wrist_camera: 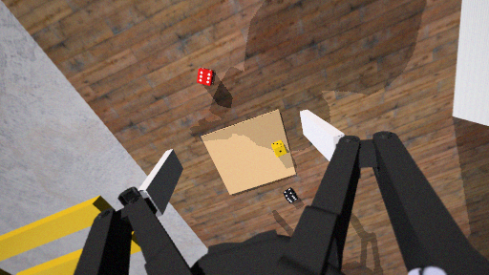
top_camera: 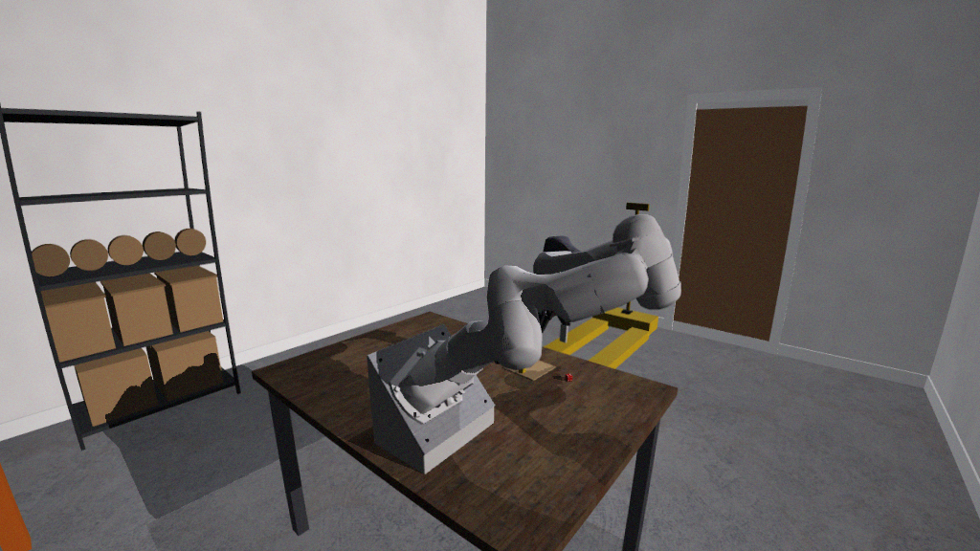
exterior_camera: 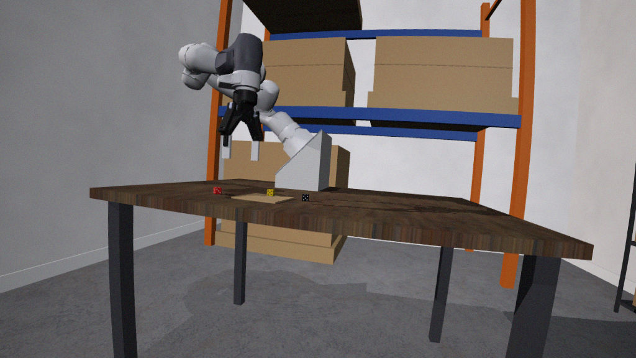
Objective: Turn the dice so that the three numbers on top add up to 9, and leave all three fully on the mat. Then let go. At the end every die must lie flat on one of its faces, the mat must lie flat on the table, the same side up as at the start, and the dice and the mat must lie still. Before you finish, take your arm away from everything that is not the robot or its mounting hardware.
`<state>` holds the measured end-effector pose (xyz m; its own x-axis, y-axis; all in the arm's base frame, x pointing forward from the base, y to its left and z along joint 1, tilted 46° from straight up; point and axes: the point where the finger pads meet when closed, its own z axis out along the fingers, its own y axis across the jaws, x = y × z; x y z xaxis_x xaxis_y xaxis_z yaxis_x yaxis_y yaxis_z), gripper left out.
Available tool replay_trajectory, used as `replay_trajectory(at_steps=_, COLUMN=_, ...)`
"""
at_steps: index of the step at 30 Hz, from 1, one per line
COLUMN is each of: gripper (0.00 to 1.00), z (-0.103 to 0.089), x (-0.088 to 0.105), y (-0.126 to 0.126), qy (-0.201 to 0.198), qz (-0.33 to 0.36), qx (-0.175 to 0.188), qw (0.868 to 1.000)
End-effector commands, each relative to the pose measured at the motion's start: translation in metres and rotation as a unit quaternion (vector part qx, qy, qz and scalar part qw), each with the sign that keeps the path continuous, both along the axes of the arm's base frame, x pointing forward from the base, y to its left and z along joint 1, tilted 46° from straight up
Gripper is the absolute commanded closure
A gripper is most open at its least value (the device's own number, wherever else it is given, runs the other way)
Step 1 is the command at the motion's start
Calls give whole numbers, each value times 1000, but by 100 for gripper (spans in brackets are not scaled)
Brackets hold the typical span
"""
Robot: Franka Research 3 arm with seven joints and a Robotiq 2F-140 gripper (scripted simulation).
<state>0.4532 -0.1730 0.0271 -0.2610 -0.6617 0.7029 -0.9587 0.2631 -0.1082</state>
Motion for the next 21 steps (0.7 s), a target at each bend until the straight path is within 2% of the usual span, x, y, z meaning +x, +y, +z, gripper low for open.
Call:
replay_trajectory(at_steps=1, gripper=0, z=4, x=0, y=-5, qy=63, qz=59, qx=10, qw=996)
replay_trajectory(at_steps=12, gripper=0, z=11, x=1, y=-14, qy=120, qz=116, qx=19, qw=986)
replay_trajectory(at_steps=15, gripper=0, z=12, x=1, y=-15, qy=124, qz=120, qx=19, qw=985)
replay_trajectory(at_steps=21, gripper=0, z=16, x=2, y=-21, qy=161, qz=157, qx=25, qw=974)
